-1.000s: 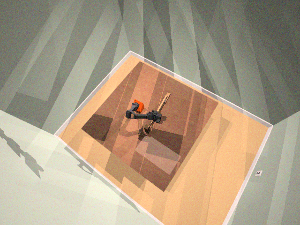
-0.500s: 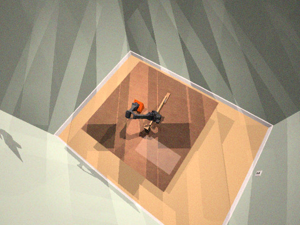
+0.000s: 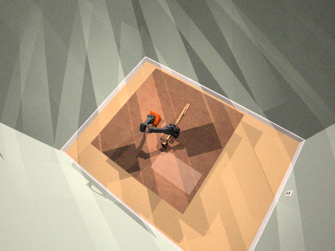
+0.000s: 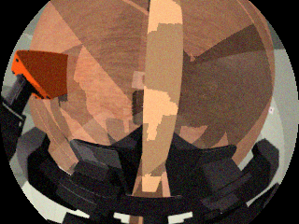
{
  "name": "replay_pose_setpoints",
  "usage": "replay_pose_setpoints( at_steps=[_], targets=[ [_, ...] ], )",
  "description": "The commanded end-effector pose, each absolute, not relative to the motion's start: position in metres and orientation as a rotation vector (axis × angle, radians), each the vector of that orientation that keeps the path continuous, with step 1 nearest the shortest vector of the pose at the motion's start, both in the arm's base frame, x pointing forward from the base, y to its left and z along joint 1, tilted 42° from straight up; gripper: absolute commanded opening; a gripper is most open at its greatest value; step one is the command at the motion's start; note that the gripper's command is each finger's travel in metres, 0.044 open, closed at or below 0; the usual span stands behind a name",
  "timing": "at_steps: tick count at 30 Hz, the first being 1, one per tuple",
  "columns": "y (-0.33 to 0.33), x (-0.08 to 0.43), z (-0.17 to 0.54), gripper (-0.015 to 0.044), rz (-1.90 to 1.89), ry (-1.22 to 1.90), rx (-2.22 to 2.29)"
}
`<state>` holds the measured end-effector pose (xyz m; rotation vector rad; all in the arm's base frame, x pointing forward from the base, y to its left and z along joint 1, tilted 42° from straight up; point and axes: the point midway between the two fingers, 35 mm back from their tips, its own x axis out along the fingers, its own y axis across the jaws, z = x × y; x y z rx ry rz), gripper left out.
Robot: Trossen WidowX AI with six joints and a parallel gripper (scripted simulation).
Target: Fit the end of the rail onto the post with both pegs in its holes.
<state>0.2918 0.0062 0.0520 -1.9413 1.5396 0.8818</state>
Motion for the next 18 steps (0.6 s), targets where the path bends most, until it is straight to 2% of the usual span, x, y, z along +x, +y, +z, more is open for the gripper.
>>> replay_pose_setpoints(
  at_steps=[1,18],
  targets=[
    [0.0060,0.2926,0.0551,0.0000,0.882,1.534,-1.944],
    [0.0017,0.2936,0.0583,0.0000,0.881,1.534,-1.944]
  ],
)
